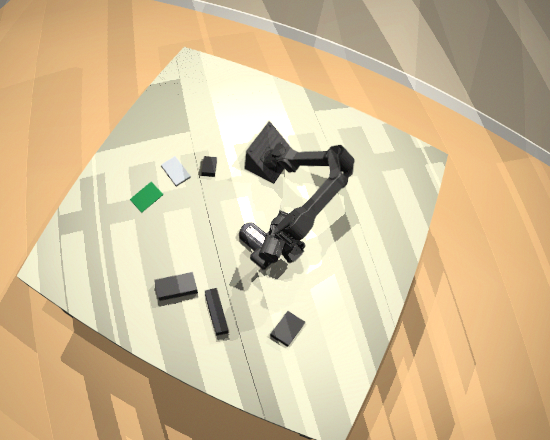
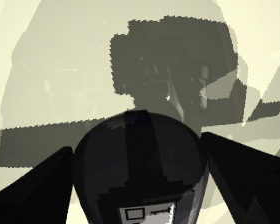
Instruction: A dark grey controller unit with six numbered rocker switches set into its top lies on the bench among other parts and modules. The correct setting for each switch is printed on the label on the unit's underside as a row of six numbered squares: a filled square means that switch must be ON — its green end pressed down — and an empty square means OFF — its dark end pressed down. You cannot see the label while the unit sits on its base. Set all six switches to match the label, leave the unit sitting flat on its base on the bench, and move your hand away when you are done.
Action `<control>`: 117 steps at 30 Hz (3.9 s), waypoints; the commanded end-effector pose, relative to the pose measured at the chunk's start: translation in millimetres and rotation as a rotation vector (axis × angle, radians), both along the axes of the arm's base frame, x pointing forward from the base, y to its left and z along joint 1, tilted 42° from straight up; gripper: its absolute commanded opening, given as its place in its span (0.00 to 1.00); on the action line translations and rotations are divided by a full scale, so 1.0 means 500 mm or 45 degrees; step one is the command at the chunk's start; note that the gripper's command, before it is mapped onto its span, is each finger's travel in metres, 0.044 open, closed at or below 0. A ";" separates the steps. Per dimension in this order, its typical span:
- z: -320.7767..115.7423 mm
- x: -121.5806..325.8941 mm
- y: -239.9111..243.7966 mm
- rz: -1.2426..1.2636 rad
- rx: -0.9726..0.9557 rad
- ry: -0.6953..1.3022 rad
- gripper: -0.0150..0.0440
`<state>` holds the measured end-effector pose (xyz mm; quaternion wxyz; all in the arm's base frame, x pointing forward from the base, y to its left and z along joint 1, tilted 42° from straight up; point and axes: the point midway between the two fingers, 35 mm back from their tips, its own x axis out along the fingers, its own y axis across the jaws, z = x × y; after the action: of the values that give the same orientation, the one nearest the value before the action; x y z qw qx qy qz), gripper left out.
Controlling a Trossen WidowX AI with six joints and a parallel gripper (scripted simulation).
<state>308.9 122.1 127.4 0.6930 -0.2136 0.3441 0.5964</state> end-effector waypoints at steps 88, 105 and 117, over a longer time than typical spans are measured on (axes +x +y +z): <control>0.026 -0.105 -0.173 -1.544 0.451 0.944 0.25; 0.047 -0.079 -0.158 -1.195 0.282 0.698 0.65; 0.077 -0.034 -0.123 -0.482 0.061 0.269 1.00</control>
<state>285.6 55.5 163.2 0.7762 0.0043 0.4592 0.4320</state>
